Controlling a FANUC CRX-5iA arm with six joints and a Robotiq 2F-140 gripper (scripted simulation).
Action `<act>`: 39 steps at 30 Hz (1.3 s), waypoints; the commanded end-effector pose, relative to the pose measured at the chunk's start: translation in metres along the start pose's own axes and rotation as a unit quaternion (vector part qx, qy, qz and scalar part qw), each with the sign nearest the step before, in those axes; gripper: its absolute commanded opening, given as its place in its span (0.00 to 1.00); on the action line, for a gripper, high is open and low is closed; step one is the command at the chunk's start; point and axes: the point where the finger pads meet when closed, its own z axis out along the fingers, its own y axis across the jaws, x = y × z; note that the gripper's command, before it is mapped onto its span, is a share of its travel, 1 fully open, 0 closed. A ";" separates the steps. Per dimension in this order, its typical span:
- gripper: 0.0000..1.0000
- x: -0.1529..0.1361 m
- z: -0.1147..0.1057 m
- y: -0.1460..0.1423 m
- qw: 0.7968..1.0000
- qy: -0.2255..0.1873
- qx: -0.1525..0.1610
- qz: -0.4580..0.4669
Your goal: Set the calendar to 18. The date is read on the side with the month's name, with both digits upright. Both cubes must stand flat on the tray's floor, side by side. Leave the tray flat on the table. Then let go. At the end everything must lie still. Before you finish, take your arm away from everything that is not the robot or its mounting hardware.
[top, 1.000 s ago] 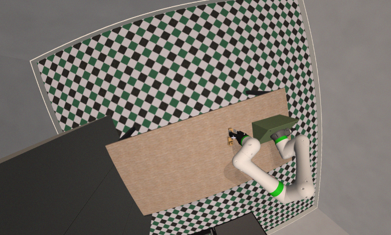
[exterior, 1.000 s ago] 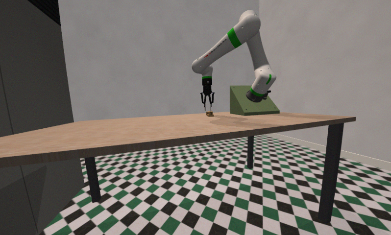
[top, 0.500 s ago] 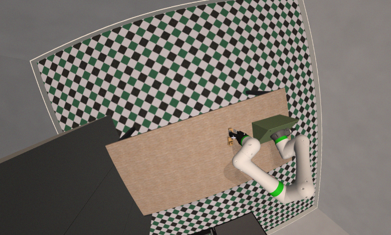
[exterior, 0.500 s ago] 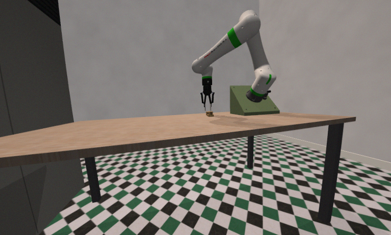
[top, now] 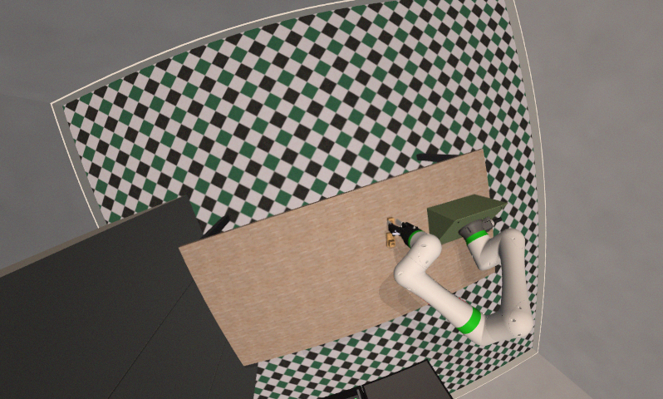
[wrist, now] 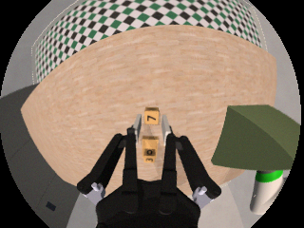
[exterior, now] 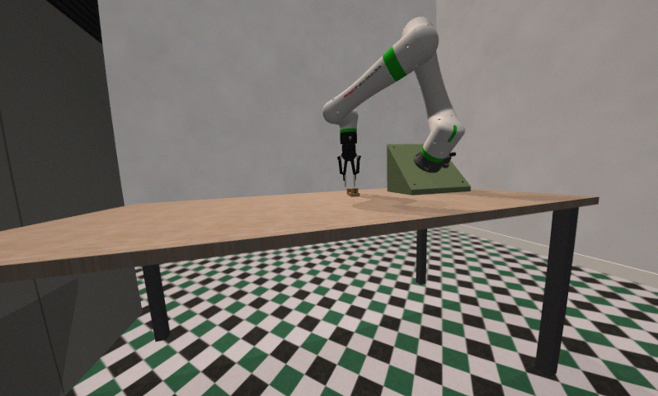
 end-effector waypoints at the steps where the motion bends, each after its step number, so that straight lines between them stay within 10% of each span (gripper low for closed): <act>1: 0.29 0.000 0.000 0.000 1.000 0.000 0.000 0.000; 39: 0.29 0.000 0.030 0.000 1.000 0.000 0.000 0.000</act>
